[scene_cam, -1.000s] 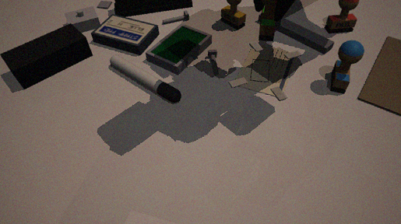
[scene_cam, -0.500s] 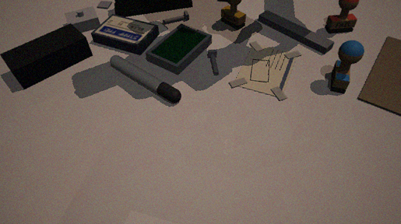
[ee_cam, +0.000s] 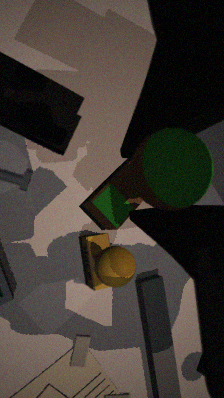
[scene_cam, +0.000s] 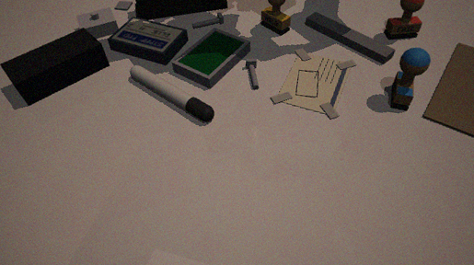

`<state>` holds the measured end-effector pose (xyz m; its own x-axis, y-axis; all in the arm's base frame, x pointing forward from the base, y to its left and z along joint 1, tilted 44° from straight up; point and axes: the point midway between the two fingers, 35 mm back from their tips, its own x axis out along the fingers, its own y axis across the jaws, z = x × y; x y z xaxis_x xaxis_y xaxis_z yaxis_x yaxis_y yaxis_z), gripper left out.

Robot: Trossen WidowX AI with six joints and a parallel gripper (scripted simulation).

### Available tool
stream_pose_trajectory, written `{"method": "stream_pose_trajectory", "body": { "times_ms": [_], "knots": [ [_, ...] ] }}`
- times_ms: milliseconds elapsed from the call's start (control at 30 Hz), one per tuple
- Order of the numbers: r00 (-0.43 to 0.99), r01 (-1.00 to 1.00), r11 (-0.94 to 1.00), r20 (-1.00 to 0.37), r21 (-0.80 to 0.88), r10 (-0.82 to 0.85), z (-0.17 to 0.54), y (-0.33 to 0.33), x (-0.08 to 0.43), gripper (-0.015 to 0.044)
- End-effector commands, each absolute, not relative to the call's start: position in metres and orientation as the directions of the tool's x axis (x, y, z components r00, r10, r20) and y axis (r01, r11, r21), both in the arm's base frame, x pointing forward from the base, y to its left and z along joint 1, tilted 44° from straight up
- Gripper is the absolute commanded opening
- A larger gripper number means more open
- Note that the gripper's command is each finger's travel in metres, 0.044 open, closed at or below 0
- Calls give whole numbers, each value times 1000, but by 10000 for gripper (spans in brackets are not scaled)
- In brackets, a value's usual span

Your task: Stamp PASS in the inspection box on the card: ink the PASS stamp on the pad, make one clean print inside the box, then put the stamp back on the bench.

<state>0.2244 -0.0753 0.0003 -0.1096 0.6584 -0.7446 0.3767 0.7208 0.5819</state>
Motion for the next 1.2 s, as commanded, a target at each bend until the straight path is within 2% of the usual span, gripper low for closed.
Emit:
{"method": "stream_pose_trajectory", "body": {
  "times_ms": [0,1167],
  "knots": [
    [-113,371,724,-746,581,656,-3,-76,220,0],
    [-112,371,724,-745,582,657,-44,-37,215,0]
  ]
}}
